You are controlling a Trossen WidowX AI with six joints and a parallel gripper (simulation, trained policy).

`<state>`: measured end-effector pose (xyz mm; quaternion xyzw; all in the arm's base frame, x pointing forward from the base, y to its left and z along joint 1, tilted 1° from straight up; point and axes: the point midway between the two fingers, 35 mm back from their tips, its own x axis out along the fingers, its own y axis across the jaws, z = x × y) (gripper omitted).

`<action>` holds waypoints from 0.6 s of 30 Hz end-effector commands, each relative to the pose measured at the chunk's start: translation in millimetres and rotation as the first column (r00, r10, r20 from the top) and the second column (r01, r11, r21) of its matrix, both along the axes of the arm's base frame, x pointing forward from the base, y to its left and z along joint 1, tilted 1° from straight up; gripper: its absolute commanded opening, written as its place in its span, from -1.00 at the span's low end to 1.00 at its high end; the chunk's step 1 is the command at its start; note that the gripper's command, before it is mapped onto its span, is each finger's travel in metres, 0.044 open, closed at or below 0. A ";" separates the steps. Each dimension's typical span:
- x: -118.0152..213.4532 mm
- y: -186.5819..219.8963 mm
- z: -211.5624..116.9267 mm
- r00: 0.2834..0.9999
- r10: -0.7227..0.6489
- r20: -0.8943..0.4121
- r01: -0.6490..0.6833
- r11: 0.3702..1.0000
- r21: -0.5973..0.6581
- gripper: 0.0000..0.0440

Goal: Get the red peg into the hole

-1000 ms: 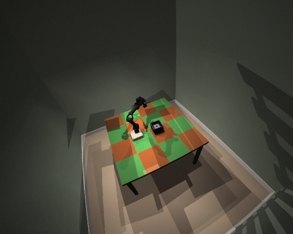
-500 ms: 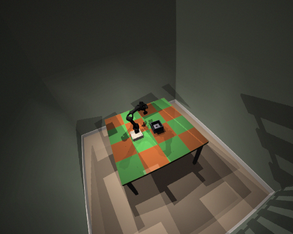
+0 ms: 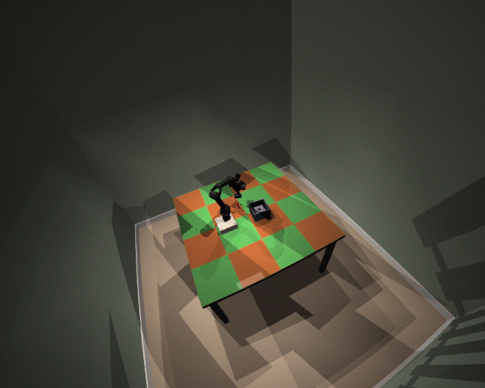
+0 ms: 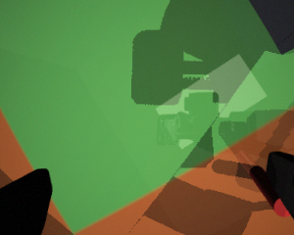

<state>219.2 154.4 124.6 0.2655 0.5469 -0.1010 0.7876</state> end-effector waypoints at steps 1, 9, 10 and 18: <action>-9.9 -9.7 -11.6 0.996 -0.049 -0.075 0.046 0.998 -0.031 1.00; -30.1 -28.3 -40.1 0.958 -0.186 -0.217 0.165 0.980 -0.110 1.00; -31.9 -29.7 -43.8 0.953 -0.201 -0.229 0.178 0.977 -0.117 1.00; -40.0 -33.9 -76.4 0.918 -0.288 -0.273 0.262 0.956 -0.129 1.00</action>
